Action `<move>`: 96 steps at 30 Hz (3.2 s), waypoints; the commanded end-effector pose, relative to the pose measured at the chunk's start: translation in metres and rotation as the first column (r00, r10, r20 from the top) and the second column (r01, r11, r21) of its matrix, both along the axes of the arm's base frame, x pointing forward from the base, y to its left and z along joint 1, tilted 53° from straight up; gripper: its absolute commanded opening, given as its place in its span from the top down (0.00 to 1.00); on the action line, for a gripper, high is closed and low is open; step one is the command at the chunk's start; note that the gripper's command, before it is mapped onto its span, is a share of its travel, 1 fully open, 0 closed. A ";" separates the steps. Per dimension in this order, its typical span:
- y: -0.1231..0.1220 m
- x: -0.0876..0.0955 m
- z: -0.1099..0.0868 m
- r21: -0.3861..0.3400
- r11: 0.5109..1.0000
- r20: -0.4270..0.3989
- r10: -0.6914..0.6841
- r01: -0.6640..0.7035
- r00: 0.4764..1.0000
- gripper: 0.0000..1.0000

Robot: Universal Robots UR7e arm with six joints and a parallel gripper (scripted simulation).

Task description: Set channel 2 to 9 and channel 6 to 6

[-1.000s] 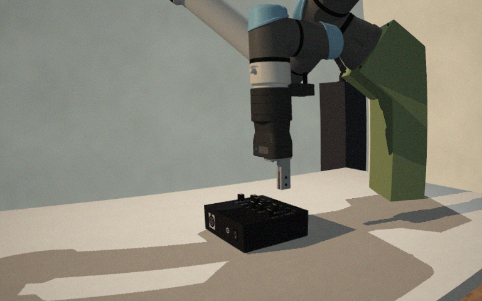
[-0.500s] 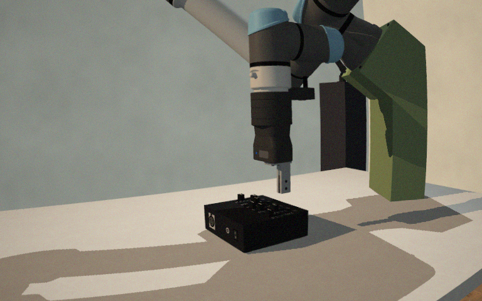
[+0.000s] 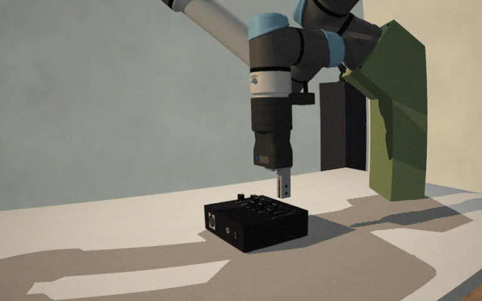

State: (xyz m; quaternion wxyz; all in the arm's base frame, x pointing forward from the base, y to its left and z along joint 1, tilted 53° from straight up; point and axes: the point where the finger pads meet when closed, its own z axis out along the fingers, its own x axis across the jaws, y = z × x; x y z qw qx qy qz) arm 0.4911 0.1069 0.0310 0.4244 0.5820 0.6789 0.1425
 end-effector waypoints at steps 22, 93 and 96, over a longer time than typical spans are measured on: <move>-0.001 0.004 -0.003 0.000 1.000 0.001 0.001 -0.001 1.000 1.00; -0.005 0.013 -0.010 0.000 1.000 0.001 0.001 -0.001 1.000 1.00; -0.005 0.013 -0.010 0.000 1.000 0.001 0.001 -0.001 1.000 1.00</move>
